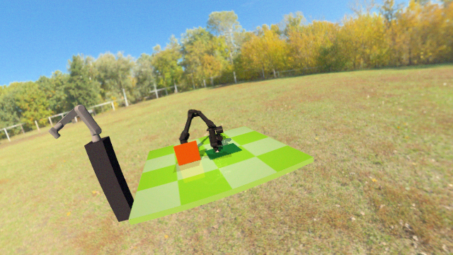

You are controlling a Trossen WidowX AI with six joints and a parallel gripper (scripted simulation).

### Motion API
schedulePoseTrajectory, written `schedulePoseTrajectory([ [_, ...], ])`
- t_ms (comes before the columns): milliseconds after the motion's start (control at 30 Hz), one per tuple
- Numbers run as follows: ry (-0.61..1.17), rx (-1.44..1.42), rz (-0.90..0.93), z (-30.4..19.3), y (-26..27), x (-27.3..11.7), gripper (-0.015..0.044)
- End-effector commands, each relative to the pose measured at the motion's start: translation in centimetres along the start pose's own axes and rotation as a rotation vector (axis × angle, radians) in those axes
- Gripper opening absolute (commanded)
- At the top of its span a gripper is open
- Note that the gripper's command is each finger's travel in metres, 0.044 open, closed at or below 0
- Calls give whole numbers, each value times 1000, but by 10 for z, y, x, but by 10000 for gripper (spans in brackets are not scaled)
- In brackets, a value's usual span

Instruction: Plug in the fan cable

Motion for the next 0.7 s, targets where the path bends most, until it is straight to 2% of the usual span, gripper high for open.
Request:
schedulePoseTrajectory([
  [0,-8,-3,-5,3,-1,-32,260],
  [100,-7,-2,-2,1,-1,-53,260],
  [333,-7,-2,-3,-1,-2,-53,260],
  [567,-4,2,-9,-100,-44,-54,260],
  [667,-3,1,-5,-111,-45,-52,260],
])
Point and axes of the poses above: the point midway between the two fingers, 35 mm back from their tips, its own x axis out along the fingers, its own y axis across the jaws, z = x × y, the point moved 7 cm from there along -x, back along the fingers, and after that the axes turned 13 degrees about -x, right-handed, at the moved point
